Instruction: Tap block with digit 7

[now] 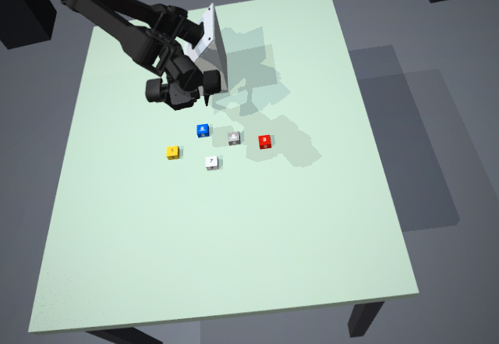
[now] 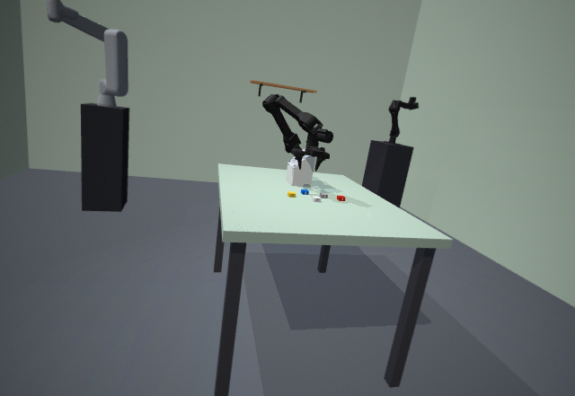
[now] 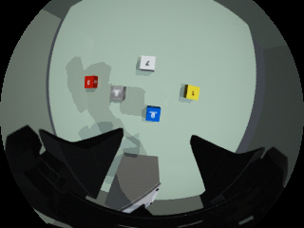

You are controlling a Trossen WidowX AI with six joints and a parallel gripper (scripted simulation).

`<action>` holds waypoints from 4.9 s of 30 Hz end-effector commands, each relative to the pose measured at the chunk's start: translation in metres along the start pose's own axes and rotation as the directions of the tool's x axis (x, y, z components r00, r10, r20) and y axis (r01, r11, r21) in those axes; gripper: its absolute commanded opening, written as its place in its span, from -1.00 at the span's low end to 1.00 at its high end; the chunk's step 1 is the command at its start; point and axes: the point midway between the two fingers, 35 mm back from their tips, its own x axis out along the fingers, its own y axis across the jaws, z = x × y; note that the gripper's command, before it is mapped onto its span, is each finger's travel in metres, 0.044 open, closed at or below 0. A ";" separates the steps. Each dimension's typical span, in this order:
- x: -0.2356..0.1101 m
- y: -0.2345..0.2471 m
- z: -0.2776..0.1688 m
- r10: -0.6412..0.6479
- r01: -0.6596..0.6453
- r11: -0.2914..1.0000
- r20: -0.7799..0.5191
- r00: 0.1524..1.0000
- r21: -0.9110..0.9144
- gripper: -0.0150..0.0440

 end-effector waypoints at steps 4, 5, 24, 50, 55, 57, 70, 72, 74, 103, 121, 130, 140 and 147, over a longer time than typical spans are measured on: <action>-0.004 0.060 0.024 0.013 -0.013 1.000 0.004 1.000 0.000 0.86; -0.004 0.073 0.027 0.013 -0.013 1.000 0.004 1.000 0.001 0.86; -0.002 0.104 0.032 0.011 -0.012 1.000 0.004 1.000 0.002 0.86; -0.004 0.181 0.059 0.017 -0.017 1.000 0.007 1.000 0.005 0.86; -0.004 0.181 0.059 0.017 -0.017 1.000 0.007 1.000 0.005 0.86; -0.004 0.181 0.059 0.017 -0.017 1.000 0.007 1.000 0.005 0.86; -0.005 0.085 0.096 0.027 -0.027 1.000 0.005 1.000 -0.002 0.86; -0.003 0.055 0.101 0.021 -0.021 1.000 0.004 1.000 -0.001 0.86; -0.002 0.037 0.104 0.010 -0.010 1.000 0.006 1.000 0.004 0.86; 0.050 0.033 0.107 0.007 -0.007 1.000 0.008 1.000 0.005 0.51; 0.079 0.032 0.105 0.002 -0.003 1.000 0.007 1.000 0.005 -0.42; 0.088 0.032 0.105 0.002 -0.002 1.000 0.007 1.000 0.005 -0.42; 0.104 0.032 0.105 0.001 -0.001 1.000 0.007 1.000 0.005 -0.42; 0.110 0.032 0.105 0.001 -0.001 1.000 0.007 1.000 0.005 -0.42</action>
